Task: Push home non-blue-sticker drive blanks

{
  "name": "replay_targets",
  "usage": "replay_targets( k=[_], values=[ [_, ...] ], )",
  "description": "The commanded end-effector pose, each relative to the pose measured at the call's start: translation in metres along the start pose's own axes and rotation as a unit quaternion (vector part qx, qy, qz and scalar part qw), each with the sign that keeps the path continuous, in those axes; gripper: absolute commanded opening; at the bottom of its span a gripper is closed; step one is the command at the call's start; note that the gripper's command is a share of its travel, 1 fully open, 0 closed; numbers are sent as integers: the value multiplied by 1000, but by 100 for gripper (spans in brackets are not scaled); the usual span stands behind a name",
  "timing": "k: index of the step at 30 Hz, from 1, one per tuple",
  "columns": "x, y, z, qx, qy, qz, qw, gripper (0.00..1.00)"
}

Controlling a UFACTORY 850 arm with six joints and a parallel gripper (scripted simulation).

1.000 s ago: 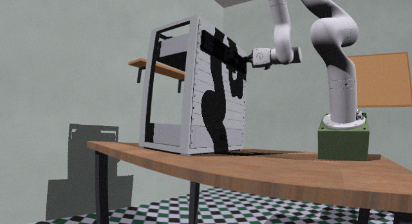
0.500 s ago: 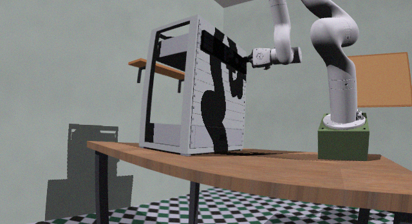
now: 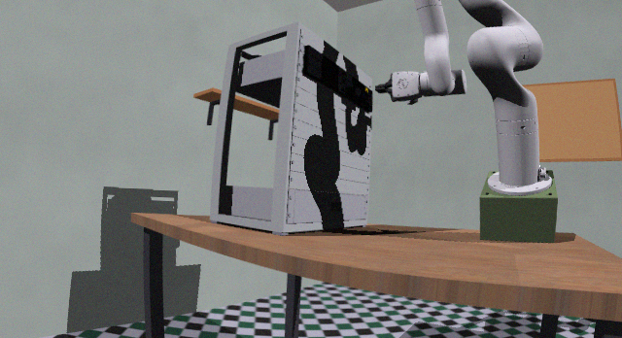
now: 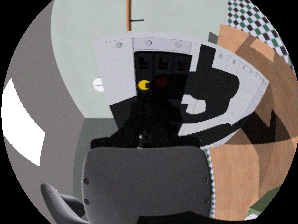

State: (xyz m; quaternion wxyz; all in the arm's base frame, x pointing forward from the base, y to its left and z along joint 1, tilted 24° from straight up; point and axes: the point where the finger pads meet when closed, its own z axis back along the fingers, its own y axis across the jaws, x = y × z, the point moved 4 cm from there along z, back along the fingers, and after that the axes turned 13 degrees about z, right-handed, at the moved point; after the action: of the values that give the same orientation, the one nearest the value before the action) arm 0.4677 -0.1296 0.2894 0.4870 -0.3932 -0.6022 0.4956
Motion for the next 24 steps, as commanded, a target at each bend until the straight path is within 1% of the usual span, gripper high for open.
replay_targets(
  k=[1, 5, 9, 24],
  values=[
    [-1, -1, 25, -1, 0, 1, 1000, 0],
    [-1, -1, 43, -1, 0, 1, 1000, 0],
    [-1, -1, 51, -1, 0, 1, 1000, 0],
    [-1, -1, 53, -1, 0, 1, 1000, 0]
  ],
)
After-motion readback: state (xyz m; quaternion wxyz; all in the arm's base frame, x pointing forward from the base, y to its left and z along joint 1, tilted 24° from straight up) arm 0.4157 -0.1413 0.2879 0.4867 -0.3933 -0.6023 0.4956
